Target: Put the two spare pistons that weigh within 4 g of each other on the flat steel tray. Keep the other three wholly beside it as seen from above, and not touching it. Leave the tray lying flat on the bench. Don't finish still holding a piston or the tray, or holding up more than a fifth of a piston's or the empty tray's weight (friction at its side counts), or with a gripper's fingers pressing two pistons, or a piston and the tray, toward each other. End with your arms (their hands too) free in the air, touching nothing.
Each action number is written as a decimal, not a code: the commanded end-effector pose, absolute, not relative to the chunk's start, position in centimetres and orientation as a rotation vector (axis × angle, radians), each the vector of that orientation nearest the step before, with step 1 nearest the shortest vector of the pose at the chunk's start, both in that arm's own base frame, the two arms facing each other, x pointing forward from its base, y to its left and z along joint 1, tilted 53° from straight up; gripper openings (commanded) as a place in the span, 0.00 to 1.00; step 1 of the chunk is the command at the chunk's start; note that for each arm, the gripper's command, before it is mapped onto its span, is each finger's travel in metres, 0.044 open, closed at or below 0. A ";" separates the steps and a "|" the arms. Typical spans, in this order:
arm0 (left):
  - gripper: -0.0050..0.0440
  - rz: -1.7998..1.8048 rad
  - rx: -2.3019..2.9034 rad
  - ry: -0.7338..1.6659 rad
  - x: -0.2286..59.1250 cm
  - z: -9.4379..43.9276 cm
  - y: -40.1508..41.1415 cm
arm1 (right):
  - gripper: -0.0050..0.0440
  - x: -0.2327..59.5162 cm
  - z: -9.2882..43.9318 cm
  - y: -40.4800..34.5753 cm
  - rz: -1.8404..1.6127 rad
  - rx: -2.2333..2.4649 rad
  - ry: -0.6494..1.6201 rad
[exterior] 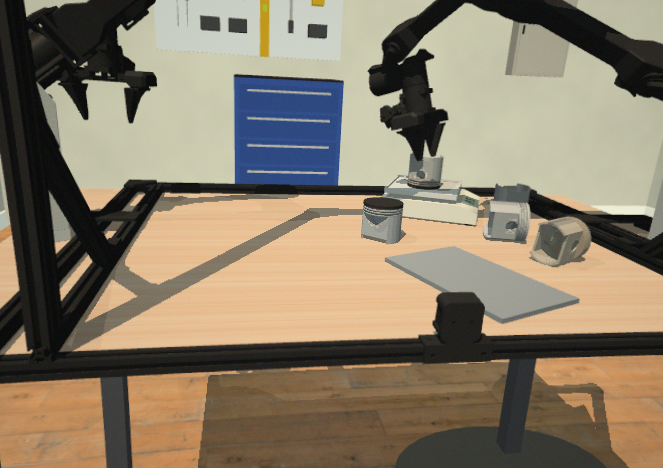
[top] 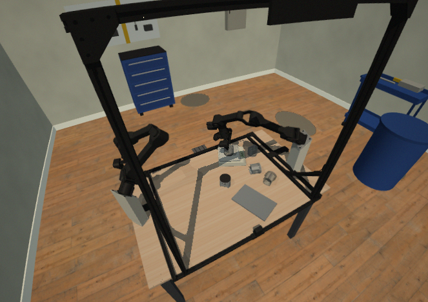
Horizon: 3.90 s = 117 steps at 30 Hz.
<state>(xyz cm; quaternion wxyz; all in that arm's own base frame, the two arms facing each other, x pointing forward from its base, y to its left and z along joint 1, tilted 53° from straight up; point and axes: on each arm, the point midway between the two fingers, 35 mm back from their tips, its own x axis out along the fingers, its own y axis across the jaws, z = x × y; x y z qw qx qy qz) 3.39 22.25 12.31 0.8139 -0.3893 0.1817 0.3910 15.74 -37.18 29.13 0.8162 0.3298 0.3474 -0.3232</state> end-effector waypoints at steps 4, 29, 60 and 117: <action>1.00 0.832 -0.830 0.386 3.4 12.3 22.2 | 0.87 15.2 30.2 -36.8 -0.684 0.695 0.735; 1.00 0.832 -0.830 0.386 3.4 12.3 22.2 | 0.87 12.6 33.3 -35.1 -0.698 0.676 0.685; 1.00 0.832 -0.830 0.386 3.4 12.3 22.2 | 0.87 10.9 26.7 -29.2 -0.767 0.590 0.470; 1.00 0.832 -0.830 0.386 3.4 12.3 22.2 | 0.87 9.8 18.4 -30.4 -0.731 0.217 0.206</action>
